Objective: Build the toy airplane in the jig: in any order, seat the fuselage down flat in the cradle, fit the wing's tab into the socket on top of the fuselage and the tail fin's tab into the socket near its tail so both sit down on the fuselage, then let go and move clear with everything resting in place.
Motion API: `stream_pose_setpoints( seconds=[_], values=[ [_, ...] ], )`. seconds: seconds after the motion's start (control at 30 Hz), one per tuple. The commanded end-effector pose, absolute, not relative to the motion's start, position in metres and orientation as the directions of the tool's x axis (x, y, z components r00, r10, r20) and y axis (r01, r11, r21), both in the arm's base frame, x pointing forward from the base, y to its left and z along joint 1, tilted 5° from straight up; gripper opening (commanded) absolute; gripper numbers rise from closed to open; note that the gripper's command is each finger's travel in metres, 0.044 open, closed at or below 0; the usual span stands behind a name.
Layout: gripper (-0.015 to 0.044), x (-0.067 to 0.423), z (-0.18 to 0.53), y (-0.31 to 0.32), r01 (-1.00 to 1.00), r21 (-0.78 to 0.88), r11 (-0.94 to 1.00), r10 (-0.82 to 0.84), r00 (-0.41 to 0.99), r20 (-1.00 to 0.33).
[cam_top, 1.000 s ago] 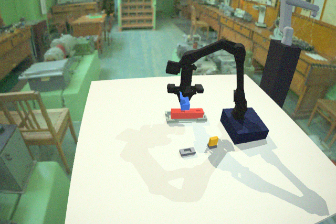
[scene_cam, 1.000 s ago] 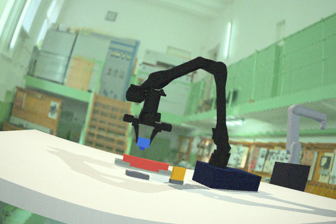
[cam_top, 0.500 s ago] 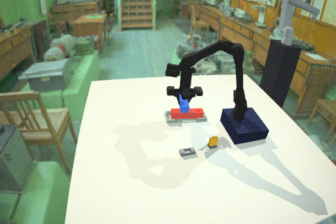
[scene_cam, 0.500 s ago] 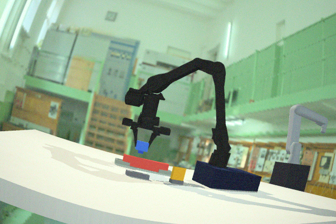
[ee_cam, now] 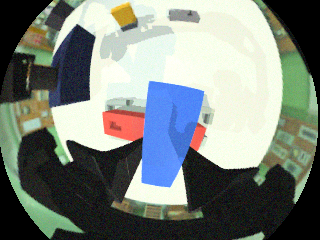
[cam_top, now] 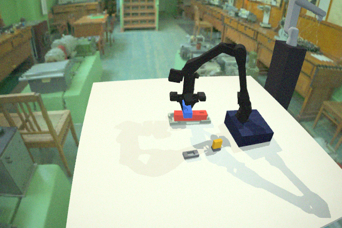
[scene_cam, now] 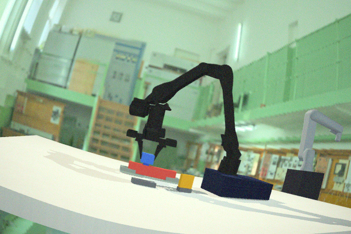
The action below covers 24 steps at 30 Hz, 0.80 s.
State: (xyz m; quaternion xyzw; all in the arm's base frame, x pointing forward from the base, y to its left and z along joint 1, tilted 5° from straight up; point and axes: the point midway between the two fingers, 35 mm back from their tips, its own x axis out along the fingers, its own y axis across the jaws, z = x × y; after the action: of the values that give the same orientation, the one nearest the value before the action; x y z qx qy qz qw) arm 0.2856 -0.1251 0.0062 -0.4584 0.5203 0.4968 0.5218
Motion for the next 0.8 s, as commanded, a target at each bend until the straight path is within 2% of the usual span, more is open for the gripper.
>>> stream_pose_setpoints(
  seconds=[0.0, 0.13, 0.3, 0.77],
  values=[
    [0.0189, 0.2856, 0.0062, -0.1251, -0.996, 0.039, 0.086, 0.041, -0.035, -0.999],
    [0.0163, 0.2856, 0.0062, -0.1251, -0.996, 0.039, 0.086, 0.041, -0.035, -0.999],
    [0.0032, 0.2856, 0.0062, -0.1251, -0.996, 0.039, 0.086, 0.041, -0.035, -0.999],
    [0.0399, 0.2856, 0.0062, -0.1251, -0.996, 0.039, 0.086, 0.041, -0.035, -0.999]
  ],
)
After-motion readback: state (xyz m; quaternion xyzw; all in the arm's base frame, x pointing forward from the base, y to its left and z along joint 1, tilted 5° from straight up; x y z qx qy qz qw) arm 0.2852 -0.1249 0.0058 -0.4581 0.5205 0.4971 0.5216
